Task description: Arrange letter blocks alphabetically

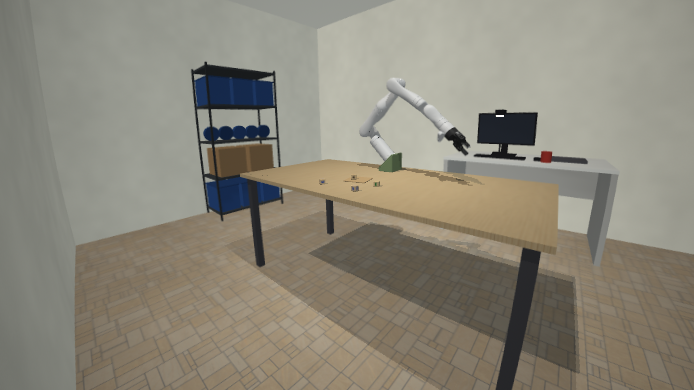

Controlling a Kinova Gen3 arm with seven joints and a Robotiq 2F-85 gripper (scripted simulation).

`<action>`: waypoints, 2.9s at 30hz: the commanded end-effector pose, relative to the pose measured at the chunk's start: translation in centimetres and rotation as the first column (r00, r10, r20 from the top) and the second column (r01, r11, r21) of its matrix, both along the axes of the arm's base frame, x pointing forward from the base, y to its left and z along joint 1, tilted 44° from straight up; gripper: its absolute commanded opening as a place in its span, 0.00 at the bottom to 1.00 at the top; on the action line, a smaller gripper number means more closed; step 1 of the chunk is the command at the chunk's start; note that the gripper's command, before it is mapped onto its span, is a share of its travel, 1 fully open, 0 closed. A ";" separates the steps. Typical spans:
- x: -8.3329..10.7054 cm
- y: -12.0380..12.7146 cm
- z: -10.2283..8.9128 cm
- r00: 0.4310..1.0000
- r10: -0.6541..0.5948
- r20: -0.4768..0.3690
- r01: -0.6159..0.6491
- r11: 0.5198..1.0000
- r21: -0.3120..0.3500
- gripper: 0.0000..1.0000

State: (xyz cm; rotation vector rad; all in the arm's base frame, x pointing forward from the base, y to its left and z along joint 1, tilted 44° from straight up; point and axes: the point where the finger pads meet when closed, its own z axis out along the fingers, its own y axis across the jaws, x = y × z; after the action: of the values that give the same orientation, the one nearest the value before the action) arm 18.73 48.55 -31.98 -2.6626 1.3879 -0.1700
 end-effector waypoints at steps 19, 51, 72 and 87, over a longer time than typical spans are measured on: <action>3.8 -2.2 1.2 1.000 0.004 0.030 -0.002 0.996 -0.086 1.00; 23.2 -26.6 16.9 0.995 -0.061 -0.081 -0.013 0.718 -0.696 1.00; 24.1 -29.7 19.5 0.988 -0.093 -0.123 -0.030 0.669 -0.743 1.00; 24.1 -29.7 19.5 0.988 -0.093 -0.123 -0.030 0.669 -0.743 1.00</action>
State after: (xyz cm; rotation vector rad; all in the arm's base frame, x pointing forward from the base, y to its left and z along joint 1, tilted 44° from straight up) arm 42.82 18.78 -12.53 -3.3579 1.6913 -0.7004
